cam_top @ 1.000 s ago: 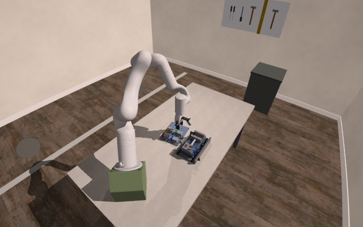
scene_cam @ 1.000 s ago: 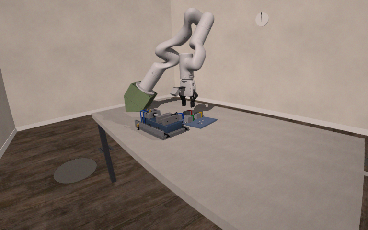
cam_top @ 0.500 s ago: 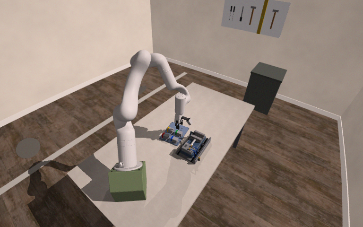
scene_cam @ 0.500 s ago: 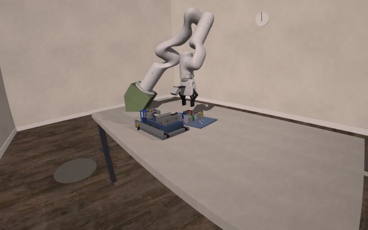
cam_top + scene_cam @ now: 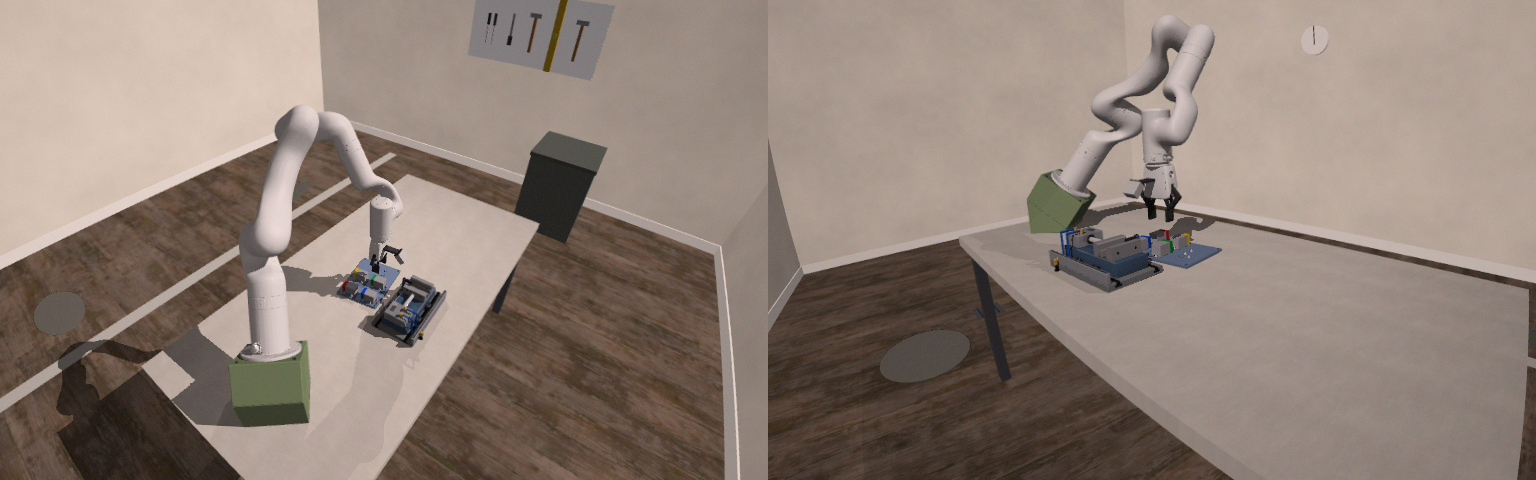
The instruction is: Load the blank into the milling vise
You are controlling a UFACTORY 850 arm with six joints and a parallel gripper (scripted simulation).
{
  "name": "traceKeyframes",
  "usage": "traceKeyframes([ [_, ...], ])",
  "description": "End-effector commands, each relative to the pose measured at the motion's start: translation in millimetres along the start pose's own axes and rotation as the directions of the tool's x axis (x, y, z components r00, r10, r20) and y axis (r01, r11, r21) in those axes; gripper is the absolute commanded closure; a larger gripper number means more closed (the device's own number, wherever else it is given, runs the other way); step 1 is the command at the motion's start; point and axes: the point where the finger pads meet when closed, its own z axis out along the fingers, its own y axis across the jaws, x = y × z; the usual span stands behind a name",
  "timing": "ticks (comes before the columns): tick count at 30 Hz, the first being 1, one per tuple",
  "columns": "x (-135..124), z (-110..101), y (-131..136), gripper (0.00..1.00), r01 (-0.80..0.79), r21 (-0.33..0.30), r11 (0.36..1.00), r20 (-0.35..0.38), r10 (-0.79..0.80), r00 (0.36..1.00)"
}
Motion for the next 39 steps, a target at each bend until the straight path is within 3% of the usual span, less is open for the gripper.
traceKeyframes([
  [1,0,-1,-1,0.32,0.0,0.001,1.0,-0.001,0.0,1.0],
  [17,0,-2,0,0.32,0.0,0.001,1.0,-0.001,0.0,1.0],
  [27,0,28,0,0.32,0.0,0.001,1.0,-0.001,0.0,1.0],
  [34,0,28,0,0.32,0.0,0.001,1.0,-0.001,0.0,1.0],
  [39,0,51,0,0.32,0.0,0.001,1.0,-0.001,0.0,1.0],
])
